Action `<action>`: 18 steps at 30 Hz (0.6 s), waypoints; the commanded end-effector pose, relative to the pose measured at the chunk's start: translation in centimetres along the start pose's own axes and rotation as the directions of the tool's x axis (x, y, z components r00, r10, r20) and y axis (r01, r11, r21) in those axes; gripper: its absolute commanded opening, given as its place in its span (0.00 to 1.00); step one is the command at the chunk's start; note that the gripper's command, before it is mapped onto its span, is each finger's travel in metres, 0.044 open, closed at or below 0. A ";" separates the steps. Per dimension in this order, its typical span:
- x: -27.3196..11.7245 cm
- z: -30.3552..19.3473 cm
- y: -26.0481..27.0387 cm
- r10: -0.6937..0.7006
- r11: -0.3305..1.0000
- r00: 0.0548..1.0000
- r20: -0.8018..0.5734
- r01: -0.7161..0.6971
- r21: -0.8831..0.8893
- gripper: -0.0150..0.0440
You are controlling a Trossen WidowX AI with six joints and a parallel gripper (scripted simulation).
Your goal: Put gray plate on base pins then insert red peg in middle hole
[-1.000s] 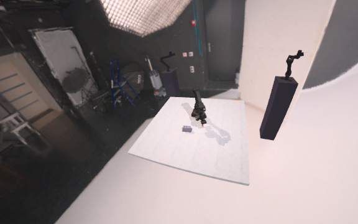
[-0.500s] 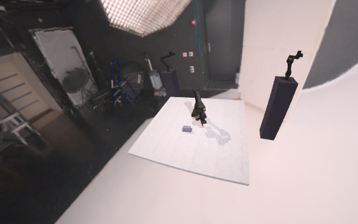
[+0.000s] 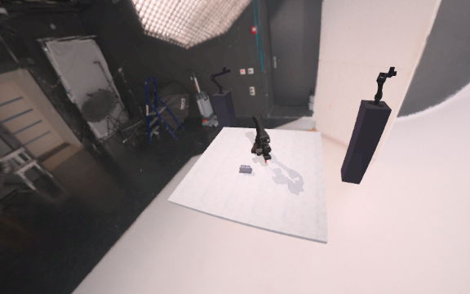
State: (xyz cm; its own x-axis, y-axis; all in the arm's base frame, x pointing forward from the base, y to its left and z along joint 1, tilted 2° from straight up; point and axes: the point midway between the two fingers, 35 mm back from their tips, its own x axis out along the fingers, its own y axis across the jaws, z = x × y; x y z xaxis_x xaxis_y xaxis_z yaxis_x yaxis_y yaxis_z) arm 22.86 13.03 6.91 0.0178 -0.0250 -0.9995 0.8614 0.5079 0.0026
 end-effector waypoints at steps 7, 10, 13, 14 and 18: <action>-3.3 0.0 0.3 0.008 1.000 1.000 -0.003 -0.008 -0.001 0.25; -4.3 0.0 0.3 0.008 1.000 1.000 -0.003 -0.008 -0.001 0.25; -3.2 0.4 0.3 0.000 1.000 1.000 0.000 0.000 -0.003 0.25; -3.2 0.6 0.4 0.001 1.000 1.000 0.000 -0.001 -0.003 0.25; -3.3 1.7 0.8 0.001 1.000 1.000 0.000 -0.001 -0.002 0.25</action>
State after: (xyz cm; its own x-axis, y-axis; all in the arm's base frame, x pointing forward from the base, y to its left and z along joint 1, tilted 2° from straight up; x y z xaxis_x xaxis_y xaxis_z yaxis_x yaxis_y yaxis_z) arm 23.74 12.48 10.05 0.0174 -0.0271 -0.9995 0.8611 0.5084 0.0012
